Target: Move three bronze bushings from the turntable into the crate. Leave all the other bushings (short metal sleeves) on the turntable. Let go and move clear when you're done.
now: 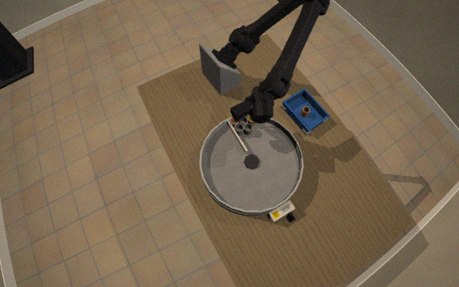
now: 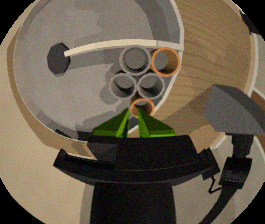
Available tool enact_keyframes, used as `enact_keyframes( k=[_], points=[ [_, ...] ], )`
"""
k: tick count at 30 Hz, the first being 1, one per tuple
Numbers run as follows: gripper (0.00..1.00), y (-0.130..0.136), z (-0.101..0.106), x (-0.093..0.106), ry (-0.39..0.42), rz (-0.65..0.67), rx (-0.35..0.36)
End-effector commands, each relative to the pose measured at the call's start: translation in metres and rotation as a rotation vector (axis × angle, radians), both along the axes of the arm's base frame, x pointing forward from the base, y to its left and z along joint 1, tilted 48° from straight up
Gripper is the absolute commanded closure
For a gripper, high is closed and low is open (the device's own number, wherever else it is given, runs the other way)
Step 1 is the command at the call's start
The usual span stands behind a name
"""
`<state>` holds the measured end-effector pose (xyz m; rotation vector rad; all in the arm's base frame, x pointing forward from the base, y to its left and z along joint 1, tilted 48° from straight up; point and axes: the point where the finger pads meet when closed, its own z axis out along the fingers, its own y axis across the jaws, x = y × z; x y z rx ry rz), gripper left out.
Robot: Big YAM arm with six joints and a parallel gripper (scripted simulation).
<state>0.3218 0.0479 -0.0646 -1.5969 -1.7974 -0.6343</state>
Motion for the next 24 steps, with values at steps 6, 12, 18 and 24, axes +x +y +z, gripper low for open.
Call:
enact_keyframes(
  k=[6,12,18,24],
  points=[
    [0.86,0.008,-0.009,-0.002,0.012,0.005,0.002],
    [0.86,0.015,-0.016,-0.004,0.012,0.005,0.002],
    [0.86,0.012,-0.018,-0.001,0.007,-0.012,0.0],
    [0.86,0.012,-0.017,0.0,0.007,-0.01,0.0]
  ],
)
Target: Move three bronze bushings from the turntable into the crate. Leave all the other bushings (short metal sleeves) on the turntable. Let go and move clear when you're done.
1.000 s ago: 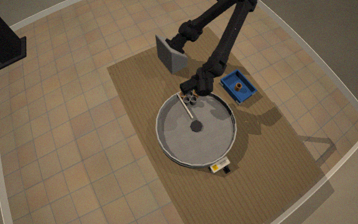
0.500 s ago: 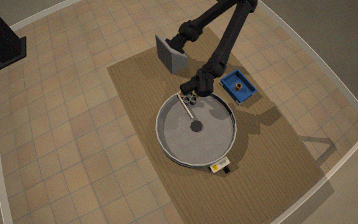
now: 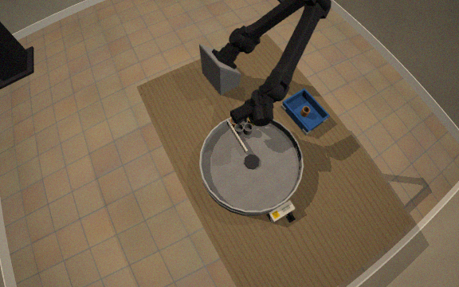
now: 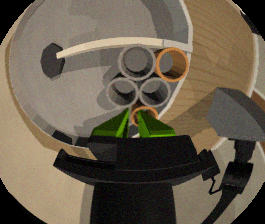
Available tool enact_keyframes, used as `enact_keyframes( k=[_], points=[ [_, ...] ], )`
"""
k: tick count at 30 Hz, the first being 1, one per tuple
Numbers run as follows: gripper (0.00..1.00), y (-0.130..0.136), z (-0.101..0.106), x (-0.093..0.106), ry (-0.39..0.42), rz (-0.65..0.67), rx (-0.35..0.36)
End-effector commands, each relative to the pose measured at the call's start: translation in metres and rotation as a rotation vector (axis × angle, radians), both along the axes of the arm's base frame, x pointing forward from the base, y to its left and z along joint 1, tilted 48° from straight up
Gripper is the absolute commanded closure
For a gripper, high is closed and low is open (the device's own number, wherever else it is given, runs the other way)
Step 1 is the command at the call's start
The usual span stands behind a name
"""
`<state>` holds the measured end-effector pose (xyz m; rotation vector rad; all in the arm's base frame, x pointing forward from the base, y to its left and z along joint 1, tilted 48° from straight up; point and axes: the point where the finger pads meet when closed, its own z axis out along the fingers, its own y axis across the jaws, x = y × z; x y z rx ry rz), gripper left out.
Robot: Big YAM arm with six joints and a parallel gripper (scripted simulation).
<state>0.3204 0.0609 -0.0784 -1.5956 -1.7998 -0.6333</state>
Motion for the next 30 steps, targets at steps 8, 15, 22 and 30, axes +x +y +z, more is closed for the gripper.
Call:
enact_keyframes(
  k=[8,15,22,30],
  points=[
    [0.86,-0.0011,-0.0031,0.0014,0.007,-0.011,0.001],
    [0.86,-0.0011,-0.0031,0.0014,0.007,-0.011,0.001],
    [0.86,-0.0011,-0.0031,0.0014,0.007,-0.011,0.001],
    [1.0,-0.0011,-0.0031,0.0014,0.007,-0.011,0.001]
  ],
)
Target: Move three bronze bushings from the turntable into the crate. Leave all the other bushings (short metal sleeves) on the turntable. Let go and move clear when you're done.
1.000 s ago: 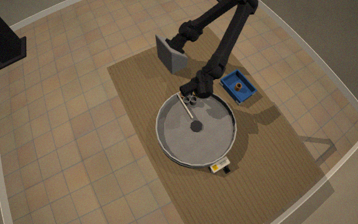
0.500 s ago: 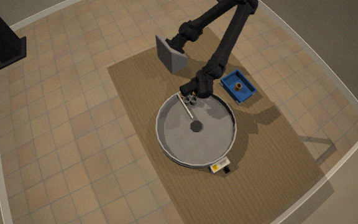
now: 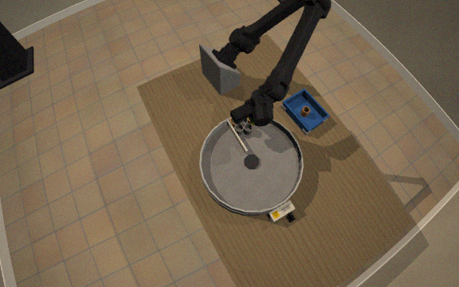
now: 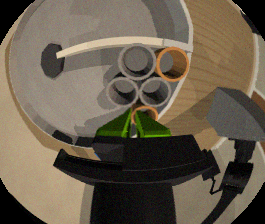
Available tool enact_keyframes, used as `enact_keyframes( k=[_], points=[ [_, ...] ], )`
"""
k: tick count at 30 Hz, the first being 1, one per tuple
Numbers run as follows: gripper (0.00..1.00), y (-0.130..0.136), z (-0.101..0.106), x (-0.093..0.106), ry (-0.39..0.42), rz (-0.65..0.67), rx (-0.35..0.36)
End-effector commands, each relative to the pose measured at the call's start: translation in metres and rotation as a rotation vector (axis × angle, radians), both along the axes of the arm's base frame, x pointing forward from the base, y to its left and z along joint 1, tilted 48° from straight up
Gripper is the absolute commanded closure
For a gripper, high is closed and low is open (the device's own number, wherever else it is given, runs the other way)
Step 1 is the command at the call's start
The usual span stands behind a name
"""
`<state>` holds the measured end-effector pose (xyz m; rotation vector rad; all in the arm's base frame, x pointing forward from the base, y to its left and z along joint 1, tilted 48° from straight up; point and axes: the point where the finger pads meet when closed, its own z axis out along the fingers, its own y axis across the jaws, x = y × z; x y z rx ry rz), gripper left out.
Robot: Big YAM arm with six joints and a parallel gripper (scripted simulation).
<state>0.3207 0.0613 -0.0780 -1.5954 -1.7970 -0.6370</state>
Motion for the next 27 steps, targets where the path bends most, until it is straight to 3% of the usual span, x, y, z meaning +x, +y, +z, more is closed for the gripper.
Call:
enact_keyframes(
  k=[1,27],
  points=[
    [1.0,-0.0017,-0.0037,0.0009,0.007,-0.007,-0.004],
    [1.0,-0.0013,-0.0033,-0.0028,0.019,-0.004,-0.003]
  ],
)
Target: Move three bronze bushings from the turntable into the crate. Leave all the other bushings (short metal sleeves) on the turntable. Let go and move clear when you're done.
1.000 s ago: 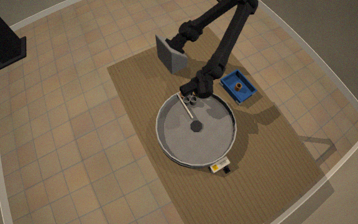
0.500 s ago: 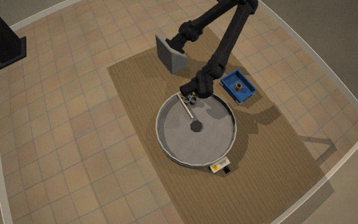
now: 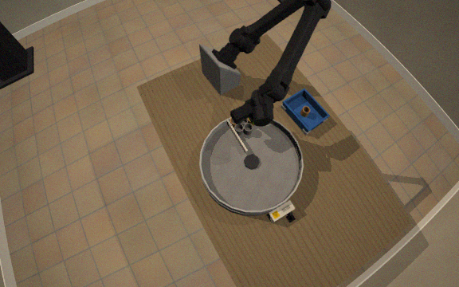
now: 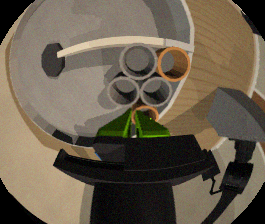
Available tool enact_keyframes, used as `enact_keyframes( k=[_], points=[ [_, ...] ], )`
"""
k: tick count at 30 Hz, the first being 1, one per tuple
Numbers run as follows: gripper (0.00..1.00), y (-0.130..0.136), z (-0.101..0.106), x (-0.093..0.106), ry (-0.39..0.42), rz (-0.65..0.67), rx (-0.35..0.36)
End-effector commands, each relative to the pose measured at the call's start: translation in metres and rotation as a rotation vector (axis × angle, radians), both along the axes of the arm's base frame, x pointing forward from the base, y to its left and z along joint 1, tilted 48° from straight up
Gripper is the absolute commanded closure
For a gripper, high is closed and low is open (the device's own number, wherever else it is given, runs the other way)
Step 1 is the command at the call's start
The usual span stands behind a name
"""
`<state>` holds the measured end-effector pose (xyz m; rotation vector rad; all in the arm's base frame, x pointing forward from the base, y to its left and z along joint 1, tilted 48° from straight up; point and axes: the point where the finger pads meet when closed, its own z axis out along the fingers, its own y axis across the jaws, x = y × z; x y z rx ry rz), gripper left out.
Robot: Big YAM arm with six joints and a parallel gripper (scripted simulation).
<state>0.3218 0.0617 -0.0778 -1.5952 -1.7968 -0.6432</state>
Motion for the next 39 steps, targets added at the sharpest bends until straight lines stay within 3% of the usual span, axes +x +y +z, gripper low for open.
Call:
enact_keyframes(
  k=[1,19,23,28,39],
  points=[
    [1.0,-0.002,-0.004,-0.004,0.022,-0.002,-0.006],
    [1.0,-0.003,-0.002,-0.003,0.021,-0.004,-0.005],
    [1.0,-0.016,0.011,0.02,-0.042,-0.011,-0.015],
    [1.0,-0.023,0.017,0.017,-0.035,-0.011,-0.014],
    [1.0,-0.06,0.052,0.028,-0.046,-0.011,-0.021]
  ],
)
